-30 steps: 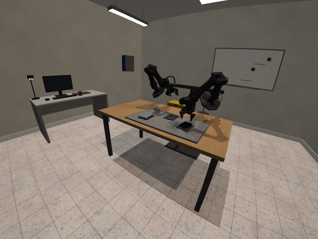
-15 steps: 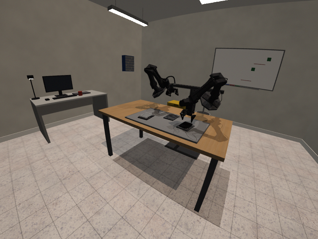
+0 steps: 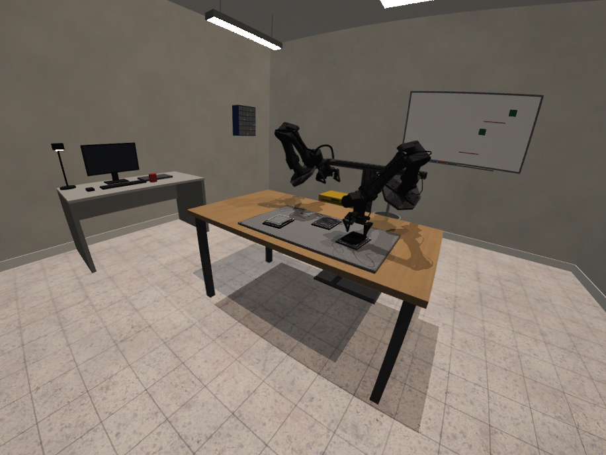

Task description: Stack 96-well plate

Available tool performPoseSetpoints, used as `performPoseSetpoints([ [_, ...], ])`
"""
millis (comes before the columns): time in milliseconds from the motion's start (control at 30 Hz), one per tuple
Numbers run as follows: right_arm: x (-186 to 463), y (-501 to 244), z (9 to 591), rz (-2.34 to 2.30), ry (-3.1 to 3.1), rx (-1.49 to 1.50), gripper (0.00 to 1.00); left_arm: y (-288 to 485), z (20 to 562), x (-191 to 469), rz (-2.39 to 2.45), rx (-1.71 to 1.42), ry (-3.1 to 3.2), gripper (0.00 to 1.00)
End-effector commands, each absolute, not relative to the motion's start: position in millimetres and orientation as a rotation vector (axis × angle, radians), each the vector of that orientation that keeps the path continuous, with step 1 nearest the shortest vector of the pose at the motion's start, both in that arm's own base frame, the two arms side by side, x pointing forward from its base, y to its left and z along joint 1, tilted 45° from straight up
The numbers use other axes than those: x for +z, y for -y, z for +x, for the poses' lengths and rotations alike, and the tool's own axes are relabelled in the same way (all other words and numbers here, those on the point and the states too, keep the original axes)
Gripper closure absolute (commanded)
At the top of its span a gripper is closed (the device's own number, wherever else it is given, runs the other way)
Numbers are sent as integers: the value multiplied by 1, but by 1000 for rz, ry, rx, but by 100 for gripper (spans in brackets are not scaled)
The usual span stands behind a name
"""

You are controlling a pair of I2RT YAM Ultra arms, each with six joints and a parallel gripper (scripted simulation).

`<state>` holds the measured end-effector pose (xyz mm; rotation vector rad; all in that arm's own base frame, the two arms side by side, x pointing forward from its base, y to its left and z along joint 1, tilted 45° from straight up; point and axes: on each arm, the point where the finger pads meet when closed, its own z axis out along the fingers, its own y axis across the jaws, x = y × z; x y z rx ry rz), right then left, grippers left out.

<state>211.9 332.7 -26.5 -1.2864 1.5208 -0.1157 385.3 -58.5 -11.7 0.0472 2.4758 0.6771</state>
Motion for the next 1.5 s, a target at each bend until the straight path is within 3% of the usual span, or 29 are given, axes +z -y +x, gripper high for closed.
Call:
performPoseSetpoints([
  [0,-28,-334,204,-1312,-1501,-105,0,63,390,-20,77,660,-2471,0],
  [767,-28,-334,204,-1312,-1501,-105,0,58,402,-28,74,659,-2459,0],
  [900,-28,-334,204,-1312,-1501,-105,0,58,402,-28,74,659,-2459,9],
  [1333,-28,-334,204,-1312,-1501,-105,0,56,400,-26,73,664,-2458,21],
  [1367,-28,-334,204,-1312,-1501,-105,0,54,398,-26,76,667,-2461,33],
  [1400,-28,-334,204,-1312,-1501,-105,0,54,398,-26,76,667,-2461,21],
  [1467,-28,-334,204,-1312,-1501,-105,0,54,391,-23,78,683,-2470,21],
])
